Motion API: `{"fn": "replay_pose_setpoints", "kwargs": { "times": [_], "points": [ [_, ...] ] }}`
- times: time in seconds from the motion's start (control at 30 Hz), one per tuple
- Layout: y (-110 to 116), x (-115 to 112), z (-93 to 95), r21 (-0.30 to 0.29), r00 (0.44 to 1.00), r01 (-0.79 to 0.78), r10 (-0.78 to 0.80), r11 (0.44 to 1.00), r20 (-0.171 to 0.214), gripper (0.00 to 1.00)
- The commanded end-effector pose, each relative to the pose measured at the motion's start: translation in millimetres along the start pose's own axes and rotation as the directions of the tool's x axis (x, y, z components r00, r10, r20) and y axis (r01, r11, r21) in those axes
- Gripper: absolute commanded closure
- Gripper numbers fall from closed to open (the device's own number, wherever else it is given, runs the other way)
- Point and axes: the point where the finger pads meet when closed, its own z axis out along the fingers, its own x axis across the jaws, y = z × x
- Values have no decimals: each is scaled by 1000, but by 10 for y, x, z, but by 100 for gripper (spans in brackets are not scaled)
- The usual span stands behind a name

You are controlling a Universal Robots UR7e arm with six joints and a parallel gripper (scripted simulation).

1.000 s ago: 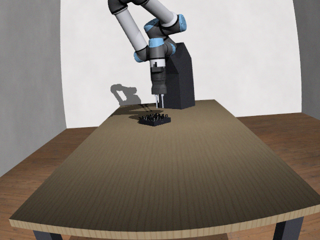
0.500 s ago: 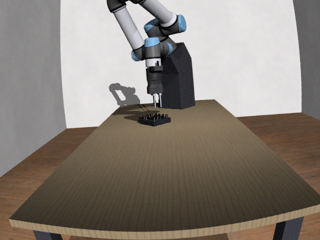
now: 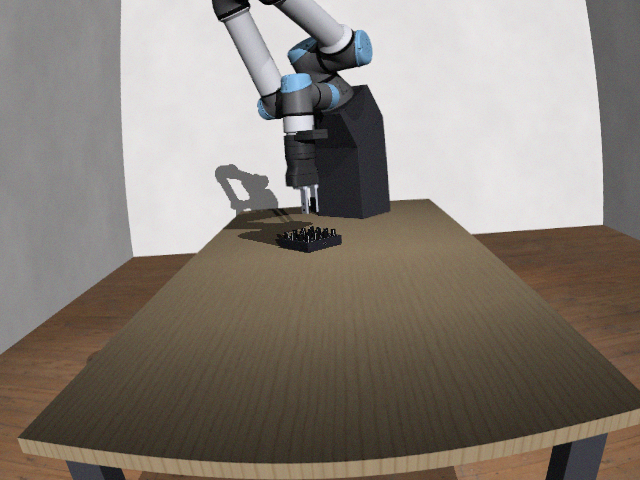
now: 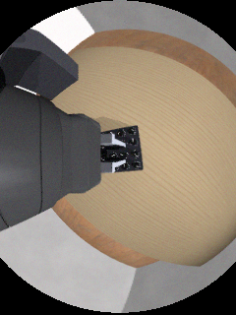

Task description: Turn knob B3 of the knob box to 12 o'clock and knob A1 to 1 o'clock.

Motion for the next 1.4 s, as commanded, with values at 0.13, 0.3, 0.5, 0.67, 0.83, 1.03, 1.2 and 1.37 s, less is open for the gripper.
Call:
{"fn": "replay_pose_setpoints", "kwargs": {
  "times": [0.13, 0.3, 0.5, 0.67, 0.83, 1.03, 1.2, 1.37],
  "points": [
    [39, 36, -24, 6, 990, 140, -140, 990, 2, 54],
    [45, 40, -27, 6, 987, 159, -159, 987, 2, 54],
    [46, 40, -27, 6, 987, 160, -160, 987, 2, 54],
    [46, 40, -27, 6, 987, 160, -160, 987, 2, 54],
    [46, 40, -27, 6, 987, 160, -160, 987, 2, 54],
    [46, 40, -27, 6, 987, 160, -160, 987, 2, 54],
    [46, 40, -27, 6, 987, 160, -160, 987, 2, 54],
    [46, 40, -27, 6, 987, 160, -160, 987, 2, 54]
  ]
}}
